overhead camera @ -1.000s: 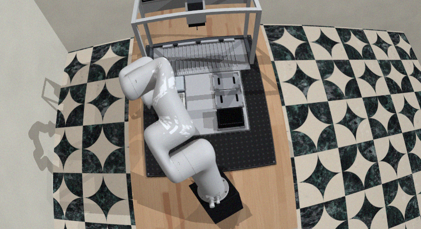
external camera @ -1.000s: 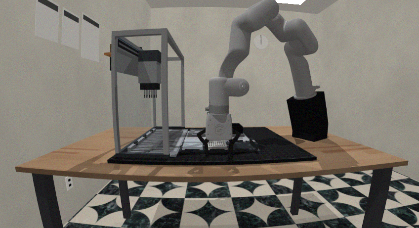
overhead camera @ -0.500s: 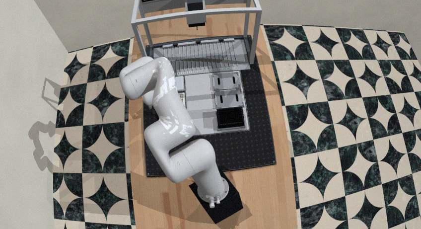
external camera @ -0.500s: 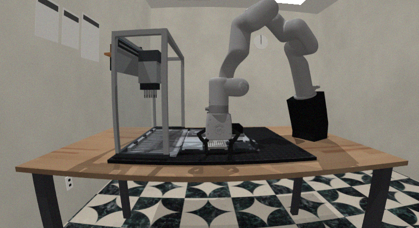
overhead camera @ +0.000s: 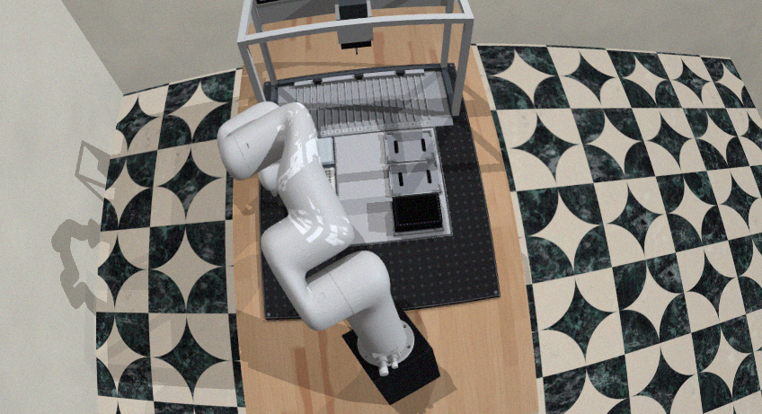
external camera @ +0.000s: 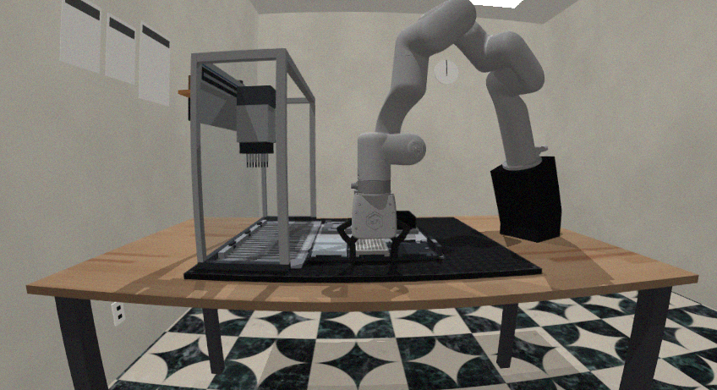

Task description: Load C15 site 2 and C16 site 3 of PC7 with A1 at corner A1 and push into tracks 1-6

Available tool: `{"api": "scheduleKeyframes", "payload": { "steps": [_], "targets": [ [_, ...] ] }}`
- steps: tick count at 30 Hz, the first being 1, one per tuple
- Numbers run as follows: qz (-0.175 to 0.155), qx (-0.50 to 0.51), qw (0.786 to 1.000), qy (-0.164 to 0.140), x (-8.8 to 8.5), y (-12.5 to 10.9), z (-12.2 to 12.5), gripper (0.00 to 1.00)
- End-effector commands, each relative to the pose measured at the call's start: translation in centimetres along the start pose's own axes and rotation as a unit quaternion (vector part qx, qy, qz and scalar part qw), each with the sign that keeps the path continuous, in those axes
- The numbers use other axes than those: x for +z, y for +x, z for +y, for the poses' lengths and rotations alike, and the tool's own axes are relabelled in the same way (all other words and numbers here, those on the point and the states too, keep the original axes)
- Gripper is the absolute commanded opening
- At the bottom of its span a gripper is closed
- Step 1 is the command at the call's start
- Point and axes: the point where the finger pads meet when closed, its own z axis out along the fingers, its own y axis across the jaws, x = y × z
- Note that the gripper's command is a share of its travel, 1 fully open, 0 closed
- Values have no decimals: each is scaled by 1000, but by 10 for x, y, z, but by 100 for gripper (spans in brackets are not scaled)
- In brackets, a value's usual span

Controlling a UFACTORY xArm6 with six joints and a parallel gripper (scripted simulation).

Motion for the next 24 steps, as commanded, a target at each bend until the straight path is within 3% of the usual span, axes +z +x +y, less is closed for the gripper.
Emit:
{"api": "scheduleKeyframes", "payload": {
  "steps": [1,24],
  "targets": [
    [-1,0,1000,1,-1,2,-1,100],
    [-1,0,1000,1,-1,13,-1,100]
  ]
}}
